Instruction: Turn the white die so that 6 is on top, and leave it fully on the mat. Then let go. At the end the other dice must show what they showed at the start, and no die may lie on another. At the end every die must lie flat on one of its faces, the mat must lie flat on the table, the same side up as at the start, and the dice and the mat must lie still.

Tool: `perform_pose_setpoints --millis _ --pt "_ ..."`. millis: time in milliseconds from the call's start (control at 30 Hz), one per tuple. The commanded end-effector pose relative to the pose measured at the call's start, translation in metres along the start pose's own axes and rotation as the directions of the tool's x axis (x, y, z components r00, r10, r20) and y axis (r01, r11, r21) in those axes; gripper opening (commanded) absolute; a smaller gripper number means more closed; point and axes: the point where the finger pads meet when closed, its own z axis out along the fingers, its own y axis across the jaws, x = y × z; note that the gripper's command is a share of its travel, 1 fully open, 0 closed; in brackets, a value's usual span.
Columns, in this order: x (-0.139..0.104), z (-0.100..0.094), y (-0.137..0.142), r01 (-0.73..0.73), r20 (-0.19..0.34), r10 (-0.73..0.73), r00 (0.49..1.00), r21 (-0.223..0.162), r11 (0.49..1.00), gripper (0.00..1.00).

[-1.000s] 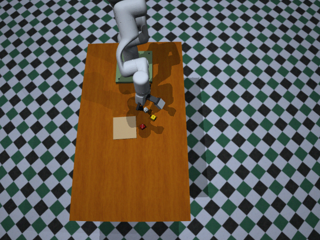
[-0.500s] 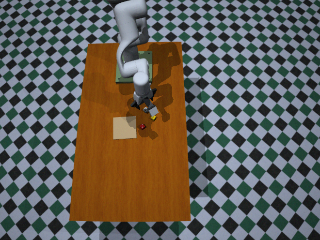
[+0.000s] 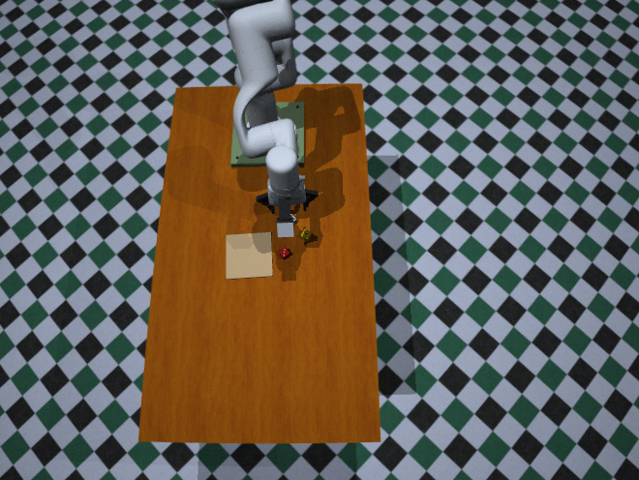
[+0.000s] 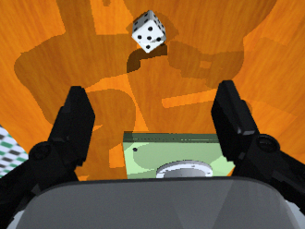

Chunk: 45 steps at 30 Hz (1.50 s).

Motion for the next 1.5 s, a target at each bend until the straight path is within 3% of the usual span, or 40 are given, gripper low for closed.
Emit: perform_pose_setpoints --millis 0,67,233,367,400,467,533,700,833,1167,1200,1467 --pt "0.001 0.0 0.0 -0.098 -0.004 0.098 0.995 0.001 0.995 1.0" --pt "0.001 0.002 0.0 -0.221 -0.004 0.221 0.975 0.002 0.975 1.0" --pt "0.001 0.005 0.0 -0.363 -0.003 0.363 0.932 0.002 0.932 1.0" --pt "0.001 0.007 0.0 -0.517 -0.003 0.517 0.856 0.003 0.856 1.0" --pt "0.001 0.007 0.0 -0.518 -0.003 0.518 0.855 0.003 0.855 1.0" --pt "0.001 0.009 0.0 -0.599 -0.003 0.599 0.801 0.003 0.801 1.0" --pt "0.001 0.009 0.0 -0.599 -0.003 0.599 0.801 0.003 0.801 1.0" --pt "0.001 0.012 0.0 -0.734 -0.002 0.734 0.679 0.004 0.679 1.0" --pt "0.001 0.013 0.0 -0.787 -0.002 0.787 0.617 0.004 0.617 1.0" --pt "0.001 0.013 0.0 -0.81 -0.002 0.81 0.586 0.004 0.586 1.0" --pt "0.001 0.013 0.0 -0.81 -0.002 0.81 0.586 0.004 0.586 0.42" --pt "0.001 0.013 0.0 -0.81 -0.002 0.81 0.586 0.004 0.586 0.42"
